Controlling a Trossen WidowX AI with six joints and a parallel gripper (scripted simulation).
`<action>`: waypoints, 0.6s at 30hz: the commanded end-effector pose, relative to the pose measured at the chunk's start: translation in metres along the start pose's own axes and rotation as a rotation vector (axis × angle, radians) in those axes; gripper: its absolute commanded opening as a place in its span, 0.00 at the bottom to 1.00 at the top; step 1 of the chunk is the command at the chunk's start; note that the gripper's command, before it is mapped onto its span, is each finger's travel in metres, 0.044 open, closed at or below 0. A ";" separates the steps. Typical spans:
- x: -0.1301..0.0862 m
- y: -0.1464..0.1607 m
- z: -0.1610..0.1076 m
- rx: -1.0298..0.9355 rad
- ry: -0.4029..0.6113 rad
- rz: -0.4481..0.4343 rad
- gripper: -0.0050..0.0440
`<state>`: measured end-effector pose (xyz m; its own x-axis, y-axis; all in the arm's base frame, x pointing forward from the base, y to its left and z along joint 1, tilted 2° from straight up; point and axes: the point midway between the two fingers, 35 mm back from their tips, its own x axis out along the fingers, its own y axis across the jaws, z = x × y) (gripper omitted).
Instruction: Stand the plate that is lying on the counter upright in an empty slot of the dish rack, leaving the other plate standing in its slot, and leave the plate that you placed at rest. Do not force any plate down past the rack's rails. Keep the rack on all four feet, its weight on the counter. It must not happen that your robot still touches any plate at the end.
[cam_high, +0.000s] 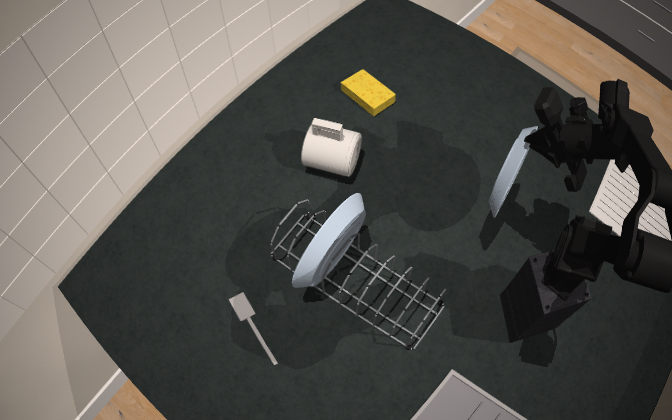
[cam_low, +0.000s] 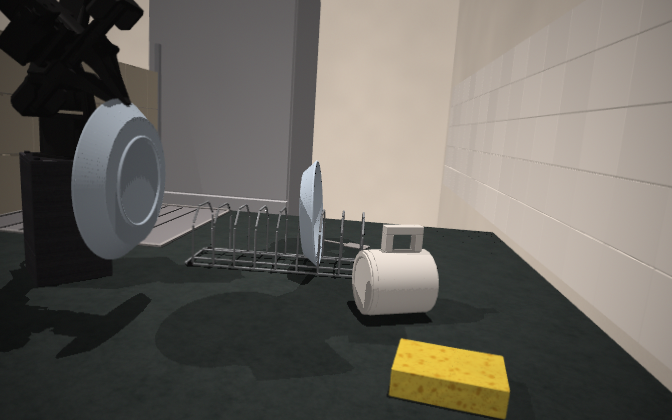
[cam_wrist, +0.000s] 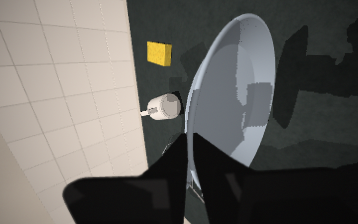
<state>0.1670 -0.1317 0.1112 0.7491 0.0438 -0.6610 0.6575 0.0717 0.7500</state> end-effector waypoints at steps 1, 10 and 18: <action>0.000 0.002 0.000 -0.002 0.004 0.012 0.10; 0.001 0.003 -0.002 -0.016 0.007 0.006 0.10; 0.008 0.008 -0.010 -0.038 0.021 -0.023 0.10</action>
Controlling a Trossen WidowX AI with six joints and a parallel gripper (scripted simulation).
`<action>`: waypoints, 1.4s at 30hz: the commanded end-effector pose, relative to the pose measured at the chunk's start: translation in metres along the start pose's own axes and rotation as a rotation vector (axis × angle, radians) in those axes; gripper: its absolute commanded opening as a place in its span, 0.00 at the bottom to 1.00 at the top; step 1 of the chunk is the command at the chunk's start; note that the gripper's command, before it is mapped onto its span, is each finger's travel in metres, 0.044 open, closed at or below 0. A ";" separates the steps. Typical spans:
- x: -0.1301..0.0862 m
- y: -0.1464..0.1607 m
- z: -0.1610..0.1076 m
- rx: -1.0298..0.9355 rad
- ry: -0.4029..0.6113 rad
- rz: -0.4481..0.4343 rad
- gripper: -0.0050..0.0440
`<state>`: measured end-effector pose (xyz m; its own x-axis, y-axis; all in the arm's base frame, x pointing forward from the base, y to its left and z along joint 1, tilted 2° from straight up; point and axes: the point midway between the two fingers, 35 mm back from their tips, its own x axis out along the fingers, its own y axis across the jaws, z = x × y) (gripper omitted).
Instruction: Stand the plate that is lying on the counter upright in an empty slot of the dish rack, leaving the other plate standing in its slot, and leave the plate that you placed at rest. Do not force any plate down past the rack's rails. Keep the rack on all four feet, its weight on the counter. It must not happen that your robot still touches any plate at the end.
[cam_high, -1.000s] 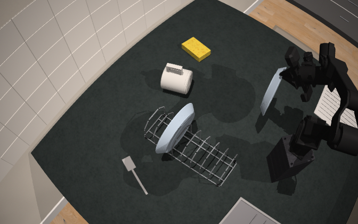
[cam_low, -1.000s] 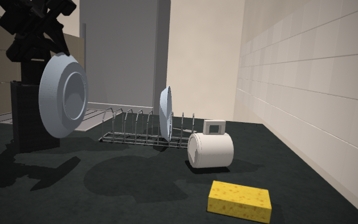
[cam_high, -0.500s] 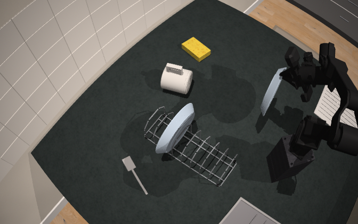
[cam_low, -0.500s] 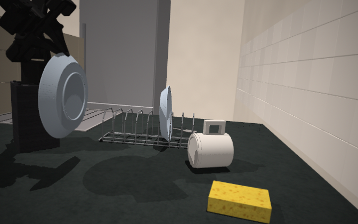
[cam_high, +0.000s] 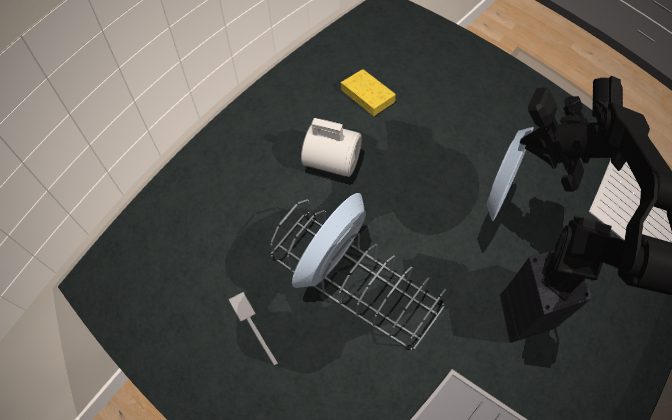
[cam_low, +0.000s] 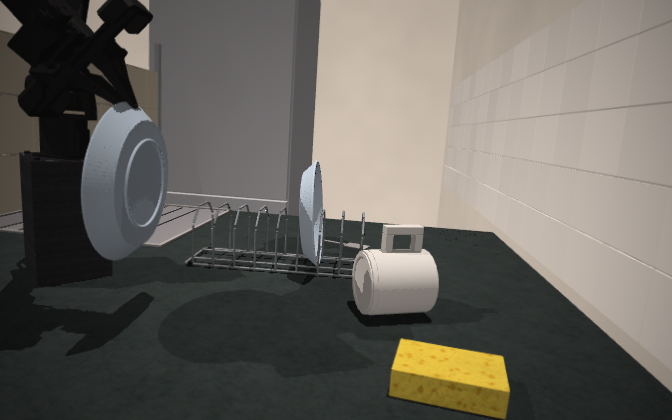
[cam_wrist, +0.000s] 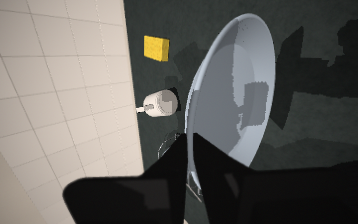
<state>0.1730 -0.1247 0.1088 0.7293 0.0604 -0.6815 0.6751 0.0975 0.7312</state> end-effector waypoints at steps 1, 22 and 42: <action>0.003 0.006 -0.004 -0.014 0.003 0.001 0.10; 0.015 0.017 -0.018 -0.029 0.014 -0.047 0.10; 0.025 0.030 -0.034 -0.042 0.010 -0.074 0.10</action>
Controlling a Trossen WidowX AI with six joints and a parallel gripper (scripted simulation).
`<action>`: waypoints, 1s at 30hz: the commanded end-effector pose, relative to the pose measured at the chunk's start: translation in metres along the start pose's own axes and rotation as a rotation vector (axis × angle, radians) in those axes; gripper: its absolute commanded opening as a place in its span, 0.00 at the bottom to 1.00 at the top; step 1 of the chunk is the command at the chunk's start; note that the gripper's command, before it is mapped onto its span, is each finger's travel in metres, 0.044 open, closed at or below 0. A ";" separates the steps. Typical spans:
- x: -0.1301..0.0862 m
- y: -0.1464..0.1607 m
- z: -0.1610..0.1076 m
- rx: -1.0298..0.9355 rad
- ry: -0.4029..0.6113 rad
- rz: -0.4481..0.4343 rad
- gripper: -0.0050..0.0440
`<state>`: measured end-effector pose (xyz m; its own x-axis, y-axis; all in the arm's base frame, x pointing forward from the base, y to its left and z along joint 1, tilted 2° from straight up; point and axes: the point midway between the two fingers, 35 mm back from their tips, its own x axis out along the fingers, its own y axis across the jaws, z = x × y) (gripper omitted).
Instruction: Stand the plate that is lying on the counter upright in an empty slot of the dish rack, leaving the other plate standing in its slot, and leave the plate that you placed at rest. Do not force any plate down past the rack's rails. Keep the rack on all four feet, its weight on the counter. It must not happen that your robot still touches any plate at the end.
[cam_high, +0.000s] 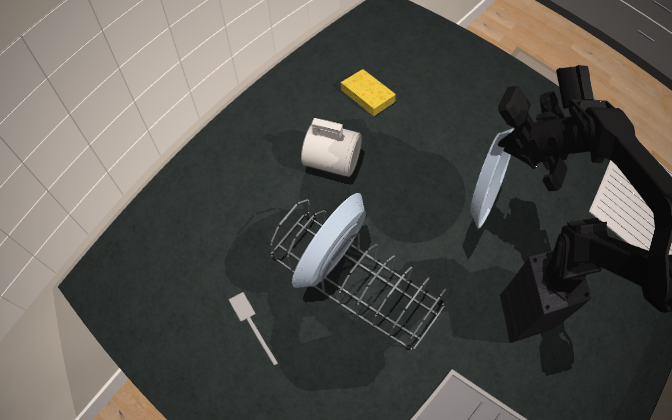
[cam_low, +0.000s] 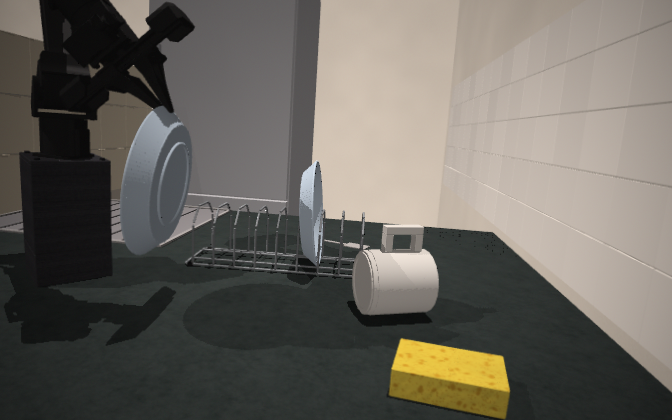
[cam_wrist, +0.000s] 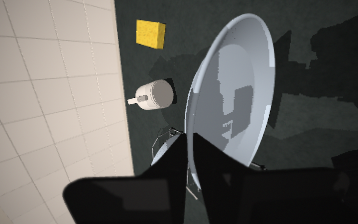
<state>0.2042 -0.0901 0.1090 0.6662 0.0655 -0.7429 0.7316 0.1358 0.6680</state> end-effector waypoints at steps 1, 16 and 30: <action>0.001 0.006 -0.004 -0.009 -0.006 0.012 0.10; 0.006 0.018 -0.015 -0.005 -0.015 0.009 0.10; 0.009 0.030 -0.029 0.003 -0.026 0.020 0.10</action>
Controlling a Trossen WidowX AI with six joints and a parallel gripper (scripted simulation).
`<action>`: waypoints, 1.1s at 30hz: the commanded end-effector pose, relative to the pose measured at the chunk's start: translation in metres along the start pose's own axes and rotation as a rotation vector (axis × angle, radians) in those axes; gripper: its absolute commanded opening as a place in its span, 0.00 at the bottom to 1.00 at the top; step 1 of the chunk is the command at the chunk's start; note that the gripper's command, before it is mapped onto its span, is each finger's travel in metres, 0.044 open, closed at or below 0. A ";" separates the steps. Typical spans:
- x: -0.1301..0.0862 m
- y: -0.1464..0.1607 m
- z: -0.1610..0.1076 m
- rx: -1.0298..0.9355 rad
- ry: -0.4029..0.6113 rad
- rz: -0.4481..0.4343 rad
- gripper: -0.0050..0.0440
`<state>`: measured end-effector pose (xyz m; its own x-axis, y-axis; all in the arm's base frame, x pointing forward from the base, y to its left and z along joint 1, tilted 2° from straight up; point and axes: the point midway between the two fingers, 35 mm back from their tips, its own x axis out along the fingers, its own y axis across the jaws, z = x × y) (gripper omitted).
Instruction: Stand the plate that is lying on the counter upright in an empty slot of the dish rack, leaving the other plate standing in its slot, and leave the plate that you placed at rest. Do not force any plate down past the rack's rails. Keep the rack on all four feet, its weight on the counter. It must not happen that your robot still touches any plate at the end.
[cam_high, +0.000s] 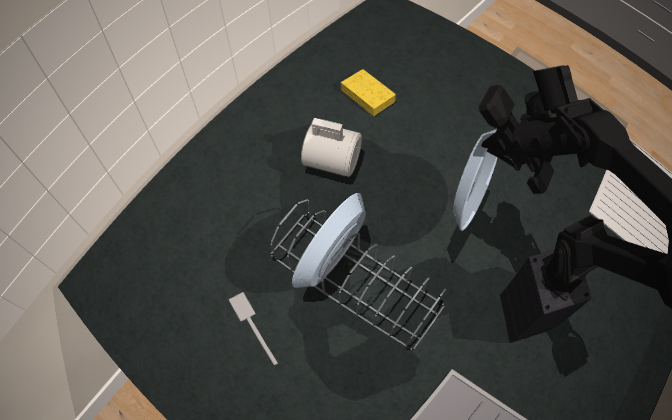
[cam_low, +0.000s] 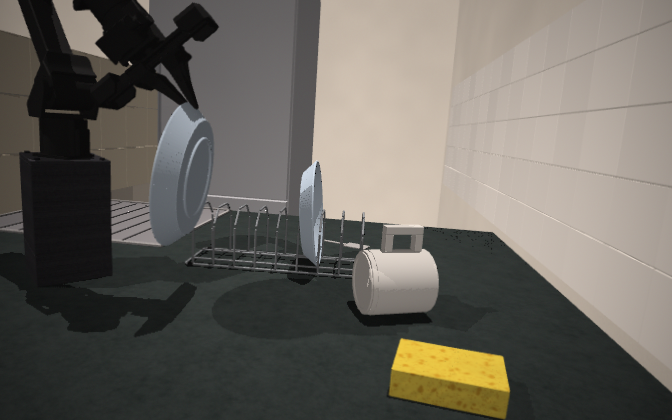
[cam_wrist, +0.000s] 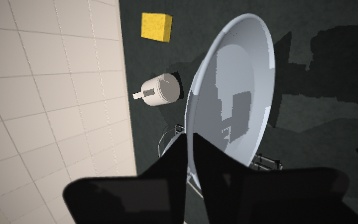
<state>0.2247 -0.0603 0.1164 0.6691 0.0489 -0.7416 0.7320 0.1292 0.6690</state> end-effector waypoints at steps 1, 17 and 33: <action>-0.001 0.006 -0.002 -0.003 -0.009 0.019 0.10; 0.001 0.020 -0.019 0.014 -0.018 0.048 0.10; 0.000 0.034 -0.038 0.040 -0.019 0.093 0.10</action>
<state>0.2417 -0.0232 0.1308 0.7145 0.0418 -0.6984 0.6935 0.0893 0.7149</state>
